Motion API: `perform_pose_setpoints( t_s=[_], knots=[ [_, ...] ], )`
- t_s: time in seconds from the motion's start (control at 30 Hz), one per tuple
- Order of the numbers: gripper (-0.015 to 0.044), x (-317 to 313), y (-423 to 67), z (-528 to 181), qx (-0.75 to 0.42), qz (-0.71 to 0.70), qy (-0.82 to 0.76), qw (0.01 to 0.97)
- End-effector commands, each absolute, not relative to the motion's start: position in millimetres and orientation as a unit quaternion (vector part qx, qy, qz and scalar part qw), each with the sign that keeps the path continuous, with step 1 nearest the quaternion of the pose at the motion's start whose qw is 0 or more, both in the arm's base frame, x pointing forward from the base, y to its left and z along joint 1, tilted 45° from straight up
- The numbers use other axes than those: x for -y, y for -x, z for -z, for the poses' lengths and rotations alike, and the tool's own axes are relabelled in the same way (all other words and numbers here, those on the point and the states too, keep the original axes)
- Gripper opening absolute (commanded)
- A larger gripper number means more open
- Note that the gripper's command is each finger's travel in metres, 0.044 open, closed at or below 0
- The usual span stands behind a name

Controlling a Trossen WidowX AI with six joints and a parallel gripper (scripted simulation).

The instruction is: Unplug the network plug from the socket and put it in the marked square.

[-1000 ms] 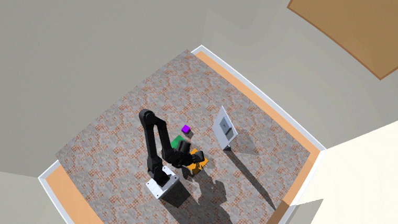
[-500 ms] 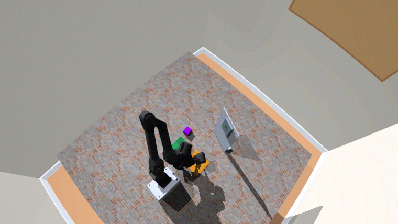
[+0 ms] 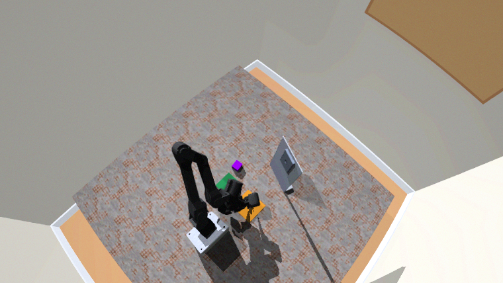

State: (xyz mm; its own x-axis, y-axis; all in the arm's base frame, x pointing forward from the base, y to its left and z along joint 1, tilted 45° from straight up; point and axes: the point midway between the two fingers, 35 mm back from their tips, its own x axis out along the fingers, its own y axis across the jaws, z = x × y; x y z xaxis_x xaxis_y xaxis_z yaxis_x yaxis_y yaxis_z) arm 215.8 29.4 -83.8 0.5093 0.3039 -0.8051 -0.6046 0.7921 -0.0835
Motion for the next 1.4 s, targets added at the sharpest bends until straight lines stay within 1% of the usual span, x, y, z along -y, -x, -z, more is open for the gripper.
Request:
perform_pose_setpoints(
  t_s=[0.0, 1.37],
  knots=[
    [0.0156, -28.8, -214.6, 82.2, -0.416, -0.269, 0.182, 0.849],
    [0.0156, -13.7, -211.8, 67.2, -0.420, -0.268, 0.183, 0.848]
  ],
)
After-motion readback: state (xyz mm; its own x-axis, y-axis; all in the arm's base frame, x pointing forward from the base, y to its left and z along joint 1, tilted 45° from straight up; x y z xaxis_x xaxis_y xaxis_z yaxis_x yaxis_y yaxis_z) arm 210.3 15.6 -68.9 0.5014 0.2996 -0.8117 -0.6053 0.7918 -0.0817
